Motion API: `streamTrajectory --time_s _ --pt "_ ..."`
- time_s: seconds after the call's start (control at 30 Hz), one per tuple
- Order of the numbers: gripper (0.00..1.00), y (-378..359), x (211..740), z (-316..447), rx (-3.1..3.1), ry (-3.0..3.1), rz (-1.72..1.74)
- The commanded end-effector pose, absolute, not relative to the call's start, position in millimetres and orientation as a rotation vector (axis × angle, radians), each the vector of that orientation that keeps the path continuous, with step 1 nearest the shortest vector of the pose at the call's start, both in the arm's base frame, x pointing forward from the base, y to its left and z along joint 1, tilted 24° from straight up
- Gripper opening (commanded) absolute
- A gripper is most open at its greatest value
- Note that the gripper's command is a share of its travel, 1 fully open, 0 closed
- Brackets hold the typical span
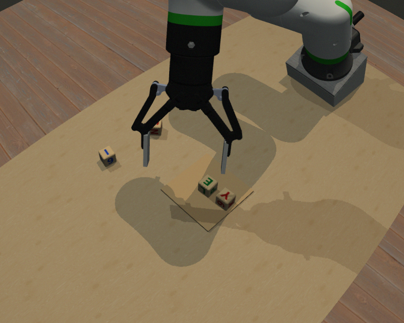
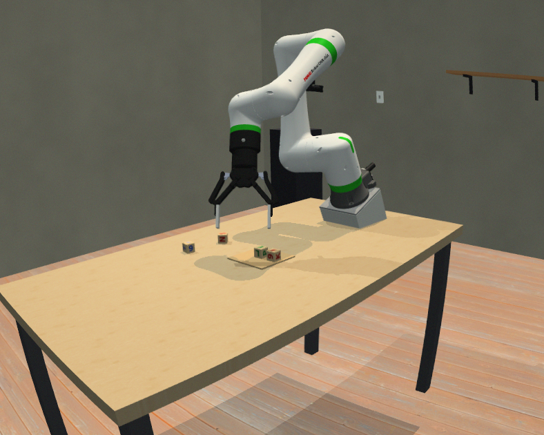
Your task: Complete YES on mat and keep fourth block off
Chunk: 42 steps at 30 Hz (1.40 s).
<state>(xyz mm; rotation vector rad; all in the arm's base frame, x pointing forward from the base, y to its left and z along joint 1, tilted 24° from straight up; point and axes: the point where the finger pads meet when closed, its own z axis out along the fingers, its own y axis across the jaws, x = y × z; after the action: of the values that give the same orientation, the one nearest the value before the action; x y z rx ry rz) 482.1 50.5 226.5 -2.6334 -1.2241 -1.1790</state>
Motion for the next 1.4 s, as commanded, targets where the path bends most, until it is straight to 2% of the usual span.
streamTrajectory --time_s 0.0,0.53,1.37 --pt "1.0 65 473 219 -2.652 -1.243 -1.149" --pt "1.0 117 440 195 -2.63 -1.363 -1.076" --pt "1.0 117 439 195 -2.629 -1.365 -1.076"
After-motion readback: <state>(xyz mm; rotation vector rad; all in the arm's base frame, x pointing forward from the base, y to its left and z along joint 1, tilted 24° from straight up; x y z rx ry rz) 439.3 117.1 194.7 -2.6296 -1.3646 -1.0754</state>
